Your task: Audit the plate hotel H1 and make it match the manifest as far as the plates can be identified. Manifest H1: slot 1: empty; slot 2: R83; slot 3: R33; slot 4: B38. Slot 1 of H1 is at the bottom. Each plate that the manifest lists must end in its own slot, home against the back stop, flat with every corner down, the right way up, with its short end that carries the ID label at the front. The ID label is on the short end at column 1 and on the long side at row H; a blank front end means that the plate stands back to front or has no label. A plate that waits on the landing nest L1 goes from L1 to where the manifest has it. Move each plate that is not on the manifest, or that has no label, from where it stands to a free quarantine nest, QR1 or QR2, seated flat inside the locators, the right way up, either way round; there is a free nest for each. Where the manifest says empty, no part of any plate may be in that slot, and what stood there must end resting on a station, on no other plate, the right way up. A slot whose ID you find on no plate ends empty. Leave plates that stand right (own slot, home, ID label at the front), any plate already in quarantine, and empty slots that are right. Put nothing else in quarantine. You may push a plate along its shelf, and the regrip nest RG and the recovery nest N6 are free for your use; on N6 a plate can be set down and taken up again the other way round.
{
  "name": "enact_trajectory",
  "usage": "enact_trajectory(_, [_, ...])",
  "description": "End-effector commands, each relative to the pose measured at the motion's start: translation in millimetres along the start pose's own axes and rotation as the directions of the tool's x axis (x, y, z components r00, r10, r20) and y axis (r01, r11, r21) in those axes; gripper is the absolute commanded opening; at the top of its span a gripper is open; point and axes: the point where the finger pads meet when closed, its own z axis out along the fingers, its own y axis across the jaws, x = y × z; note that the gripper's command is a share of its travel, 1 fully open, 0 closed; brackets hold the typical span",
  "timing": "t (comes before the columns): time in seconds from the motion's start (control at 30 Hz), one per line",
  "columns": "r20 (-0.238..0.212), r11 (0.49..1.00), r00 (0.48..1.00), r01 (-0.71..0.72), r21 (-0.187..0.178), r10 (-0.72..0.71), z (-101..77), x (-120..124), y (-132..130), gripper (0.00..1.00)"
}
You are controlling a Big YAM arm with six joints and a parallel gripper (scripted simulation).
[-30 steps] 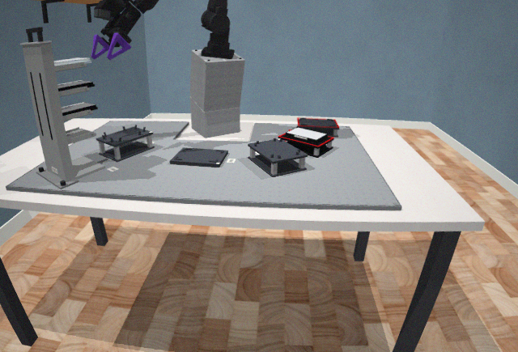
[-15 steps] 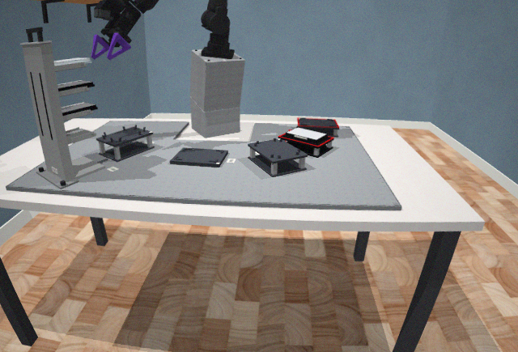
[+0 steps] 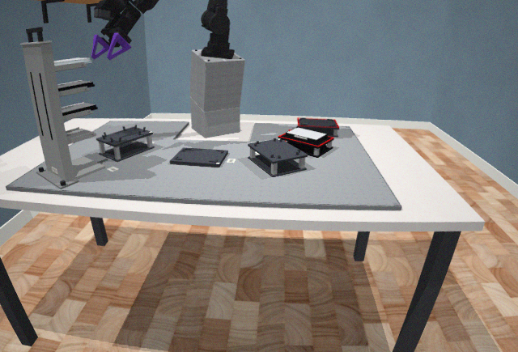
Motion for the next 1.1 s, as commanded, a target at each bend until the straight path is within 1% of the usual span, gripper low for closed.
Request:
enact_trajectory(0.0, [0.045,1.0,0.999,0.017,0.011,-0.018,-1.2,-22.9,-5.2,1.0])
enact_trajectory(0.57, [0.045,1.0,0.999,0.017,0.011,-0.018,-1.2,-22.9,-5.2,1.0])
enact_trajectory(0.63, [0.054,1.0,0.999,0.007,0.021,-0.008,-9.9,-15.6,-7.0,1.0])
enact_trajectory(0.8, [0.048,1.0,0.999,0.021,0.019,-0.022,-13.2,-10.4,-6.4,1.0])
enact_trajectory(0.83, [0.032,1.0,0.999,0.024,0.004,-0.024,-8.8,-4.3,-0.4,1.0])
enact_trajectory(0.9, [0.046,1.0,0.999,0.02,0.019,-0.021,-16.5,-6.0,-6.3,1.0])
enact_trajectory(1.07, [0.041,1.0,0.999,0.017,0.018,-0.018,-22.0,1.4,-6.0,1.0])
